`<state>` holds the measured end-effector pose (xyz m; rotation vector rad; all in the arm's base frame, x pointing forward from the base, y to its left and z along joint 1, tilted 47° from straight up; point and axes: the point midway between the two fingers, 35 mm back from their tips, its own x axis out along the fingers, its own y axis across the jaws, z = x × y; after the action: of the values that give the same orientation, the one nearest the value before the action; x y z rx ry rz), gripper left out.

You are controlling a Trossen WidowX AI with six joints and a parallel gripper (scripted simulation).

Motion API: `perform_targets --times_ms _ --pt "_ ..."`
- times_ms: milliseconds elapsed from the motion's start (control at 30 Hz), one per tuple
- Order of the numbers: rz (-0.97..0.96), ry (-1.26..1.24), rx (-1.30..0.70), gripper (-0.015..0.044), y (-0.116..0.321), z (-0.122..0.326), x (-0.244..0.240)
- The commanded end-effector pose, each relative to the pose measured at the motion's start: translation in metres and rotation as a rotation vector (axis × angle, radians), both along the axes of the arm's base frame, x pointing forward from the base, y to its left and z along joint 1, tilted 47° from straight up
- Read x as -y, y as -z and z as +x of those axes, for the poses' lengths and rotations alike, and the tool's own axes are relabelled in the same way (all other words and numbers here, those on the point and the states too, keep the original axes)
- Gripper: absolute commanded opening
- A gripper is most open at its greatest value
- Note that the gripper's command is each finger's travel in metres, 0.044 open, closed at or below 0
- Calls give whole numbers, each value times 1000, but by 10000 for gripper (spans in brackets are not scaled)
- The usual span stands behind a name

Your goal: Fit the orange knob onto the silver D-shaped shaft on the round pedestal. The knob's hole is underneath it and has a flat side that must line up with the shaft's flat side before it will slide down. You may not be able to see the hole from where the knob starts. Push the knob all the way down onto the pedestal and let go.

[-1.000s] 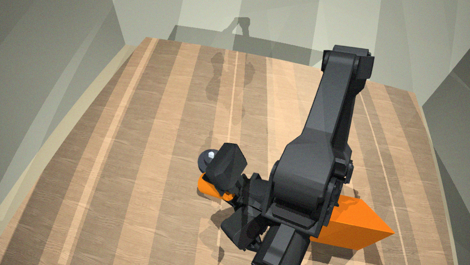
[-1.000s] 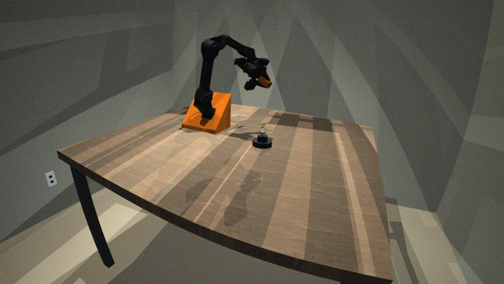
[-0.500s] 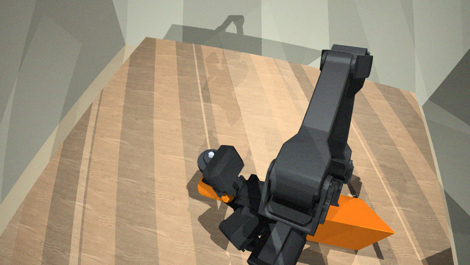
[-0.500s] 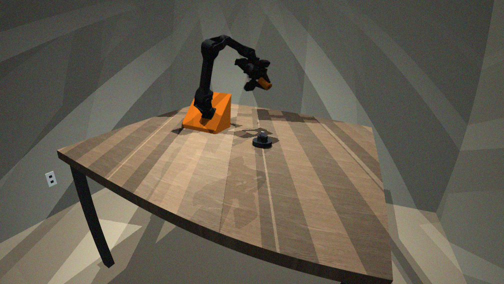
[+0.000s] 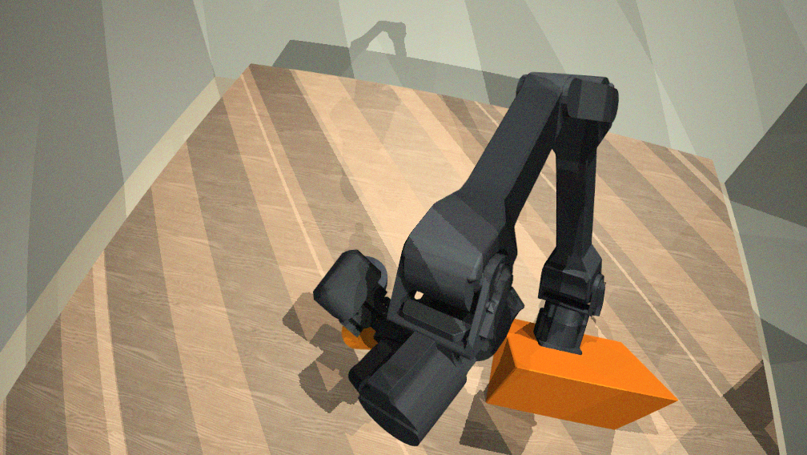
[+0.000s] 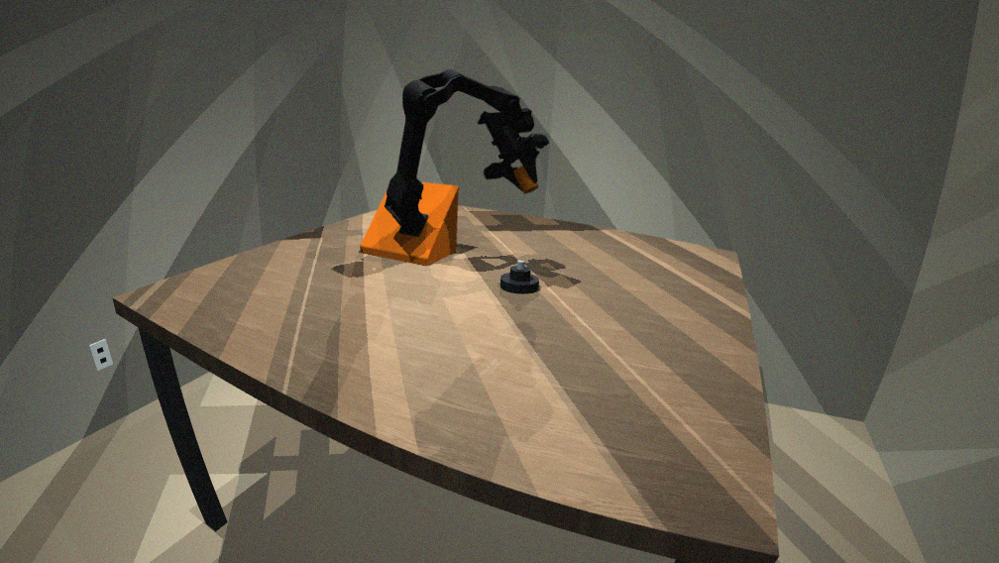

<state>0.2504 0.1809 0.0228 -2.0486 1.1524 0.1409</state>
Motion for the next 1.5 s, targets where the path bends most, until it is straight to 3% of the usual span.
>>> perform_targets --times_ms 0,667,1467 --pt "31 69 -66 0 4 4 4" --pt "163 428 -404 0 29 20 38" --pt "168 443 -411 0 116 35 120"
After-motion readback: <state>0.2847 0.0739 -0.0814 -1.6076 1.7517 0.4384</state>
